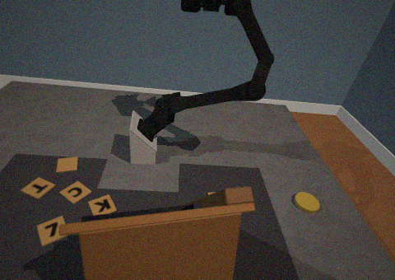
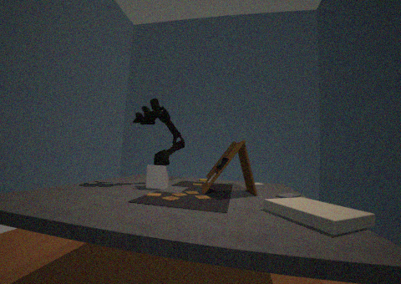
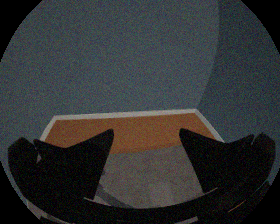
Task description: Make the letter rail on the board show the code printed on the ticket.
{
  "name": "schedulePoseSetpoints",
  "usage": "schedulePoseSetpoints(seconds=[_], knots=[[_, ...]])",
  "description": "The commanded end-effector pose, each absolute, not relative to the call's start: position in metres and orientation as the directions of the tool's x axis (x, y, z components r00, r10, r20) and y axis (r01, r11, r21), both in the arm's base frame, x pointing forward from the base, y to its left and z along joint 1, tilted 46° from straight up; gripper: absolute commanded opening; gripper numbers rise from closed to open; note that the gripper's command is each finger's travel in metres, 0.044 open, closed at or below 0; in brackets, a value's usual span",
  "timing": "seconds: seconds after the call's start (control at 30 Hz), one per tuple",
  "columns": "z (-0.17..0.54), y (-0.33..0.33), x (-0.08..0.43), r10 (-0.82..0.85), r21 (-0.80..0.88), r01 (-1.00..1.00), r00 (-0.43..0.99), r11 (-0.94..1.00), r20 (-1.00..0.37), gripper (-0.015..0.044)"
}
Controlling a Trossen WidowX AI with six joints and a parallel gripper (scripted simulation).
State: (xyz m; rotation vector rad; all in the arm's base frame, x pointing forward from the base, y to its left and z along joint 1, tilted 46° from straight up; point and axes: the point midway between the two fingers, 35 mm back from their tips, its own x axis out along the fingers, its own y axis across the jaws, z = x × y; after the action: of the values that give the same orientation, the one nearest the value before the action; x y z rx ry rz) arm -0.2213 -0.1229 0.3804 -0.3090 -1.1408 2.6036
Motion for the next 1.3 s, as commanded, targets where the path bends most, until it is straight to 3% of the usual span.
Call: schedulePoseSetpoints(seconds=[0.0, 0.17, 0.33, 0.5, 0.7, 0.97, 1.27], knots=[[0.379, -0.125, -0.221, 0.329, -0.743, -0.158, -0.940, -0.650, -0.087, 0.0426], [0.330, -0.181, -0.214, 0.093, -0.753, 0.126, -0.966, -0.646, -0.242, 0.0440], [0.273, -0.238, -0.185, -0.166, -0.715, 0.438, -0.892, -0.545, -0.420, 0.0440], [0.217, -0.282, -0.137, -0.374, -0.626, 0.693, -0.720, -0.357, -0.585, 0.0440], [0.155, -0.311, -0.062, -0.520, -0.458, 0.888, -0.415, -0.051, -0.746, 0.0440], [0.085, -0.302, 0.051, -0.495, -0.154, 0.906, 0.068, 0.395, -0.866, 0.0440], [0.036, -0.225, 0.162, -0.174, 0.242, 0.601, 0.549, 0.761, -0.817, 0.0440]])
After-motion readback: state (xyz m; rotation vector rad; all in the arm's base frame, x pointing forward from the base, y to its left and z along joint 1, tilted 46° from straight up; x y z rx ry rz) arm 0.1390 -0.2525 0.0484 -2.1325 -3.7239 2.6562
